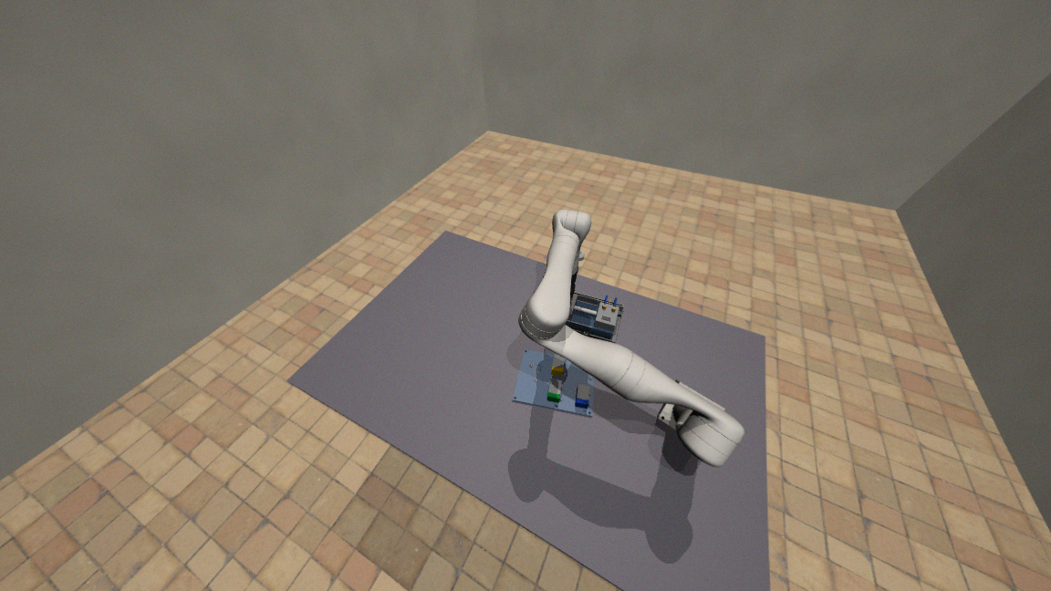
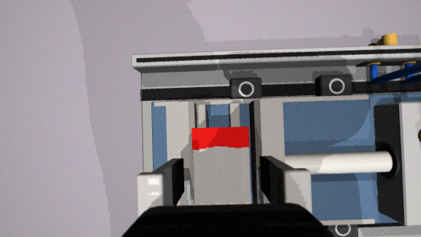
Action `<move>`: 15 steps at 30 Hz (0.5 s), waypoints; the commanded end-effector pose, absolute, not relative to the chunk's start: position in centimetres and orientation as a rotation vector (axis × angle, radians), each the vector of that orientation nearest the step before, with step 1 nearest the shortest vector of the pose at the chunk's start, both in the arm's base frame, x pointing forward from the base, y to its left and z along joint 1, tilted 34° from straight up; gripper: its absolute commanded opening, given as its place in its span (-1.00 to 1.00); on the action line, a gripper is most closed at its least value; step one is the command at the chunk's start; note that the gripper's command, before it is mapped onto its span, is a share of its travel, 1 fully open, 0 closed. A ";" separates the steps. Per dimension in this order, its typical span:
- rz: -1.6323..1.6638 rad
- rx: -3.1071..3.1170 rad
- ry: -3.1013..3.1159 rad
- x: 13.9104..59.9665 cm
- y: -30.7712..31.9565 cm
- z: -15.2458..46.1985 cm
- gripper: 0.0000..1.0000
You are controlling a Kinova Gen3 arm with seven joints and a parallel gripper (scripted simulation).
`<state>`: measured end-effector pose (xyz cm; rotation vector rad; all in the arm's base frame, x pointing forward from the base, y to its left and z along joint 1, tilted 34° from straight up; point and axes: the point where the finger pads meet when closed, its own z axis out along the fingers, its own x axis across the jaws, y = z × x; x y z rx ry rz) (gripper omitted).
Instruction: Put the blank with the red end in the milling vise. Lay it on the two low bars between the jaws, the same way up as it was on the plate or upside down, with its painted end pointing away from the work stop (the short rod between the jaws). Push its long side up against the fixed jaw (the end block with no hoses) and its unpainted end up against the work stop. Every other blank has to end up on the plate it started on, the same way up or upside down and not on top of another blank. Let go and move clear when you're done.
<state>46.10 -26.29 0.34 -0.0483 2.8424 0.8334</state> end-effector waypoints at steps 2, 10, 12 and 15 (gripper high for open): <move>0.831 -0.047 2.841 46.1 -26.4 0.5 1.00; 0.831 -0.047 2.841 46.1 -26.5 0.6 1.00; 0.831 -0.047 2.841 46.1 -26.5 0.6 1.00; 0.831 -0.047 2.841 46.1 -26.5 0.7 1.00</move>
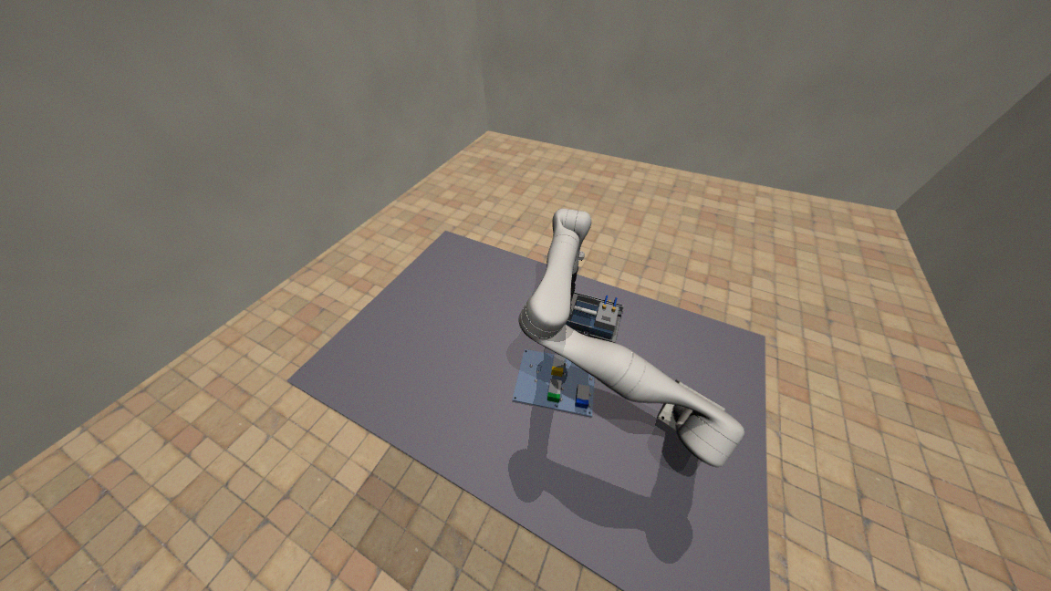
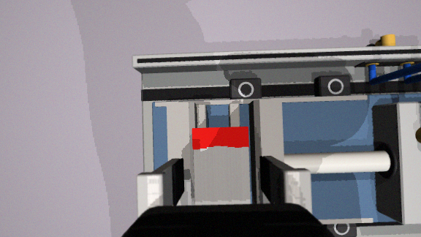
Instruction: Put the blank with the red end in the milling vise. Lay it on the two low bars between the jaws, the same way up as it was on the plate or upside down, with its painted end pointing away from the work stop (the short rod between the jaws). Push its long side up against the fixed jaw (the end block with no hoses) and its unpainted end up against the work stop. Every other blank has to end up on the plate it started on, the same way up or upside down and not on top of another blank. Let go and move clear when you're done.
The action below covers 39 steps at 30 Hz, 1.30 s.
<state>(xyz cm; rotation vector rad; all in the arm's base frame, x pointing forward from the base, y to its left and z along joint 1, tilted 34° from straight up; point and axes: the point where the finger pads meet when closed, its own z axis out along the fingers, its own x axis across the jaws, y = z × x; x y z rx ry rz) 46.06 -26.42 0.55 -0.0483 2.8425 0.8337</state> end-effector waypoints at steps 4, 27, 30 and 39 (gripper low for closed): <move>0.831 -0.047 2.841 46.1 -26.6 0.7 1.00; 0.831 -0.047 2.841 46.0 -26.9 1.2 1.00; 0.831 -0.047 2.841 46.0 -26.9 1.2 1.00; 0.831 -0.047 2.841 46.0 -26.9 1.2 1.00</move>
